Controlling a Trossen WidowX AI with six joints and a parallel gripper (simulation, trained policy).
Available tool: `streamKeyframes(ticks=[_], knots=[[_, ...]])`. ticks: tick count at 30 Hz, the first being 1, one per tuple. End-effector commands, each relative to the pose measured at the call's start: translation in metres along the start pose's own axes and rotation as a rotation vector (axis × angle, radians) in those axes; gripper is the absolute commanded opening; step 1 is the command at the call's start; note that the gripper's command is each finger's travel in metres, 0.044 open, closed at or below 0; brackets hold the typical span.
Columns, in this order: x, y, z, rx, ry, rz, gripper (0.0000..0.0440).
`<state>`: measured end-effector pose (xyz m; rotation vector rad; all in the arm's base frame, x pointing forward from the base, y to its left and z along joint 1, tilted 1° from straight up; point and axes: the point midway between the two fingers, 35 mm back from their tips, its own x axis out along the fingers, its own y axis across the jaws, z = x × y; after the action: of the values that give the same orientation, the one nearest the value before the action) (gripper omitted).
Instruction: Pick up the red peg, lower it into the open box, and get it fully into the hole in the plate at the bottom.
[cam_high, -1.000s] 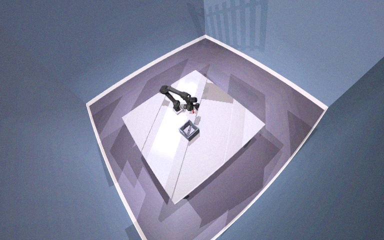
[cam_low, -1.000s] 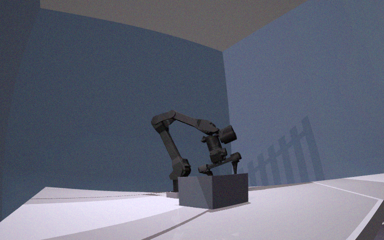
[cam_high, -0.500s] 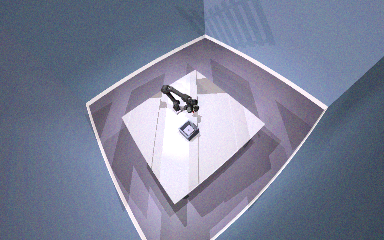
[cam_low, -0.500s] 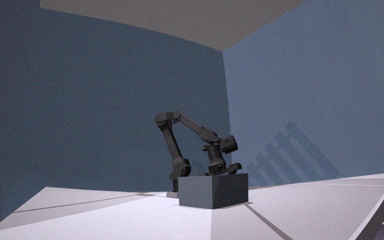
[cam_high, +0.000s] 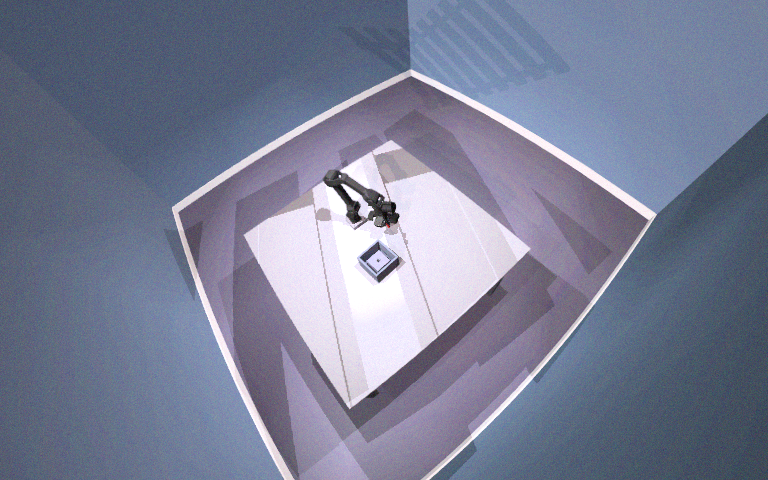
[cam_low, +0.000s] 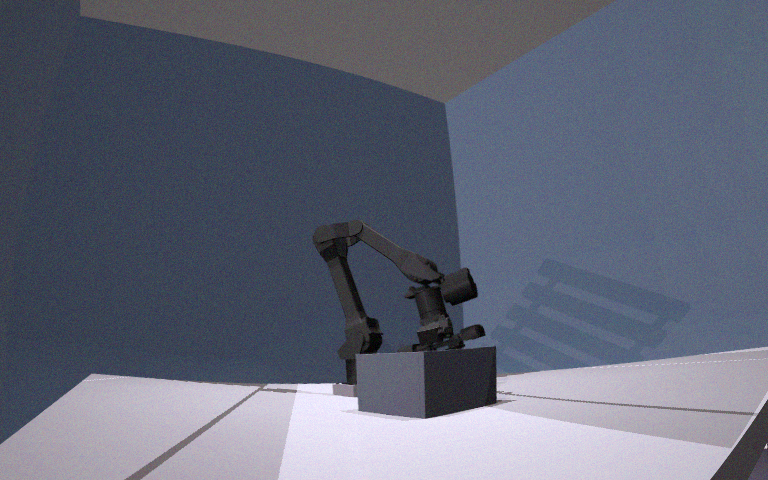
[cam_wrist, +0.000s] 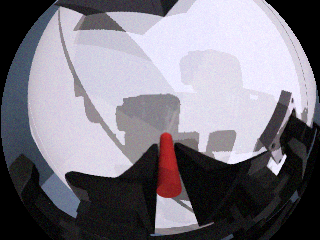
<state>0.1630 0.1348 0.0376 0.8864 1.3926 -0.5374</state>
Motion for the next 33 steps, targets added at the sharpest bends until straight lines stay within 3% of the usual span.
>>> streamKeyframes(ticks=[1, 19, 33], knots=[[-0.013, 0.011, 0.006, -0.033, -0.032, 0.032, 0.0001], [-0.091, 0.057, 0.06, -0.098, -0.222, 0.118, 0.0], [-0.113, 0.063, 0.128, 0.004, -0.323, 0.103, 0.0]])
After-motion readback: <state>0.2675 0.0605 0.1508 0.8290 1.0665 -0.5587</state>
